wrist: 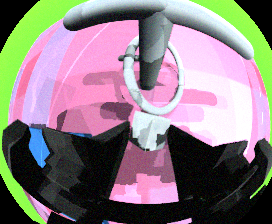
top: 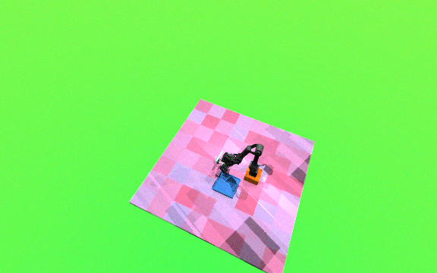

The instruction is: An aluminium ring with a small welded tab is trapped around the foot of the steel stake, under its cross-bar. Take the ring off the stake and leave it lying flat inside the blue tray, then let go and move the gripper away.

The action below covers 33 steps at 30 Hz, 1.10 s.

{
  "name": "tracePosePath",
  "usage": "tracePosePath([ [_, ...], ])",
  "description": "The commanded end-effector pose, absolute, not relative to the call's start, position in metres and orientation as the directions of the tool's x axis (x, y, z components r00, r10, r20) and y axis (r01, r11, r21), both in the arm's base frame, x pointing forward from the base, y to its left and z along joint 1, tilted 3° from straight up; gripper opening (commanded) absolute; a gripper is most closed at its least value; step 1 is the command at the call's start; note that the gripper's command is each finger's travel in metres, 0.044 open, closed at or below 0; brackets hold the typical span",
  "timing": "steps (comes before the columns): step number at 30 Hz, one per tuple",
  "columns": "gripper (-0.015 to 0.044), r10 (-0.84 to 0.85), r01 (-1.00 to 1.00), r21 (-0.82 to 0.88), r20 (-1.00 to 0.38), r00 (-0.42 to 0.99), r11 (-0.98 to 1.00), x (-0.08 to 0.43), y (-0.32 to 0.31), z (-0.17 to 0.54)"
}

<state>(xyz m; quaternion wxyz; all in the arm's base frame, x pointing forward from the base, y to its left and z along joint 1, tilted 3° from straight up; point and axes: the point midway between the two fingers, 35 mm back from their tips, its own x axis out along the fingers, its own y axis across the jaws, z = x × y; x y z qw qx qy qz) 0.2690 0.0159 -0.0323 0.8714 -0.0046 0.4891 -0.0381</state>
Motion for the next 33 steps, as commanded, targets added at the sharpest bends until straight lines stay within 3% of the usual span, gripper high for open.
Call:
tracePosePath([
  [1,0.0027,-0.072,0.062,-0.046,-0.853,0.518,0.997,0.269,0.016,-0.032],
  [4,0.0000,-0.071,0.062,-0.046,-0.853,0.518,0.997,0.269,0.016,-0.032],
  [22,0.0000,-0.068,0.055,-0.046,-0.853,0.517,0.997,0.270,0.017,-0.010],
  [33,0.0000,-0.085,0.060,-0.065,-0.895,0.439,0.996,0.275,0.024,-0.006],
])
